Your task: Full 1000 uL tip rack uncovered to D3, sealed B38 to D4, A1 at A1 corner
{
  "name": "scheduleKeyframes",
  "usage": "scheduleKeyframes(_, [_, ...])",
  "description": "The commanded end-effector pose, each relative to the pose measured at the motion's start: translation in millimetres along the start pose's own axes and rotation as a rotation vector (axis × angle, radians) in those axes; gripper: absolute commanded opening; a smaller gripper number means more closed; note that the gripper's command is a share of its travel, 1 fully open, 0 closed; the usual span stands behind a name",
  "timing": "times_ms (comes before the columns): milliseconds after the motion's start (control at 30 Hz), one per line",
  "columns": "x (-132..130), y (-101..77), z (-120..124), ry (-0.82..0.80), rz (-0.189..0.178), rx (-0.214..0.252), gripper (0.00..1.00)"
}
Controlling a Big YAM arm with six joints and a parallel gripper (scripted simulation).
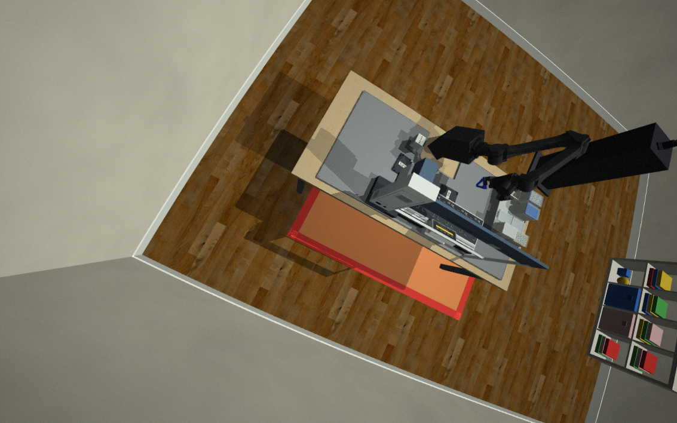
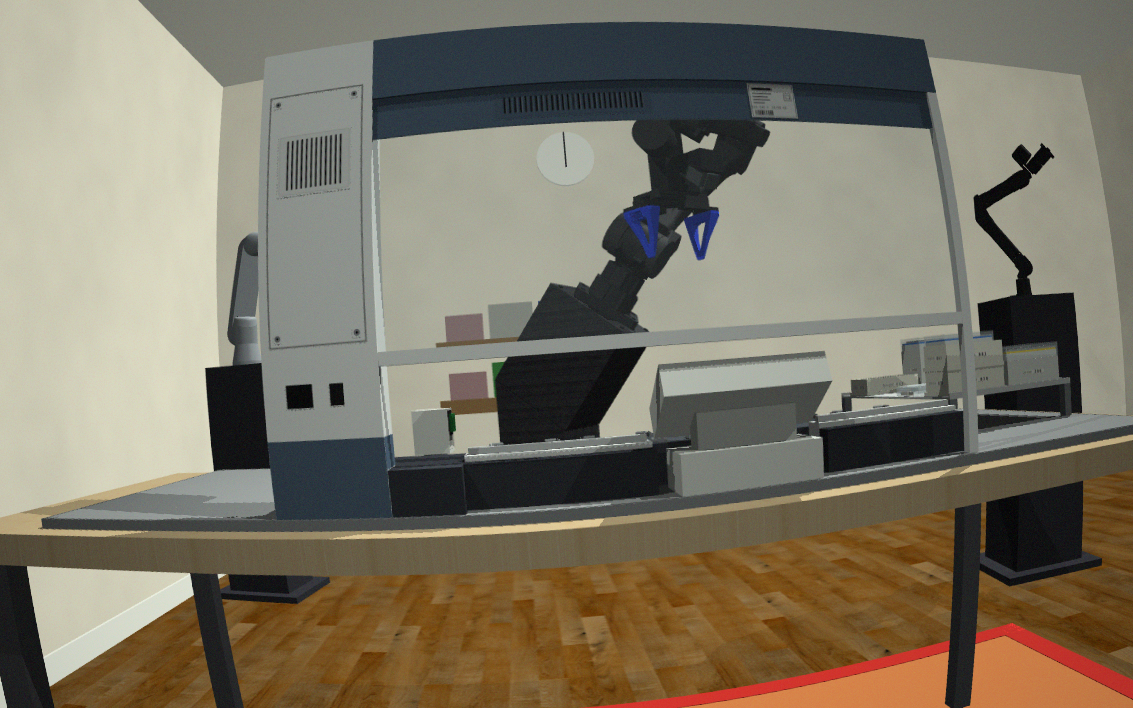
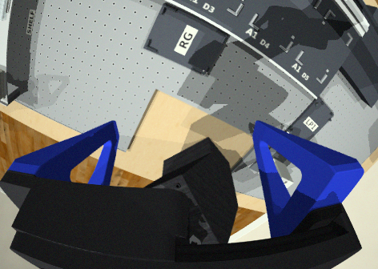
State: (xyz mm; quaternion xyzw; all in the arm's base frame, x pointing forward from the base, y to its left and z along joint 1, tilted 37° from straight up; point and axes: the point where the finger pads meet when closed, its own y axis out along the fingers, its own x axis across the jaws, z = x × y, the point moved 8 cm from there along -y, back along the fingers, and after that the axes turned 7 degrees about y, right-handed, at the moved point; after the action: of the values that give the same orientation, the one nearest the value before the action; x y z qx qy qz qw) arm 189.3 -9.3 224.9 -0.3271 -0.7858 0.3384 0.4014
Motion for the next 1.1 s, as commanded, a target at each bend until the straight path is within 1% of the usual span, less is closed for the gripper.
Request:
scheduleKeyframes(0, [0.0, -5.3, -6.3, -0.124, 0.005, -0.012, 1.0])
scheduleKeyframes(67, [0.0, -5.3, -6.3, -0.124, 0.005, -0.012, 1.0])
scheduleKeyframes(367, [0.0, -5.2, -6.3, -0.303, 0.005, -0.011, 1.0])
scheduleKeyframes(467, [0.0, -5.3, -6.2, -0.305, 0.005, -0.011, 1.0])
scheduleKeyframes(567, [0.0, -5.3, -6.2, -0.365, 0.005, -0.011, 1.0])
scheduleKeyframes(633, [0.0, -5.3, -6.2, -0.365, 0.005, -0.011, 1.0])
scheduleKeyframes(1067, [0.1, -5.1, -6.1, -0.625, 0.006, -0.01, 1.0])
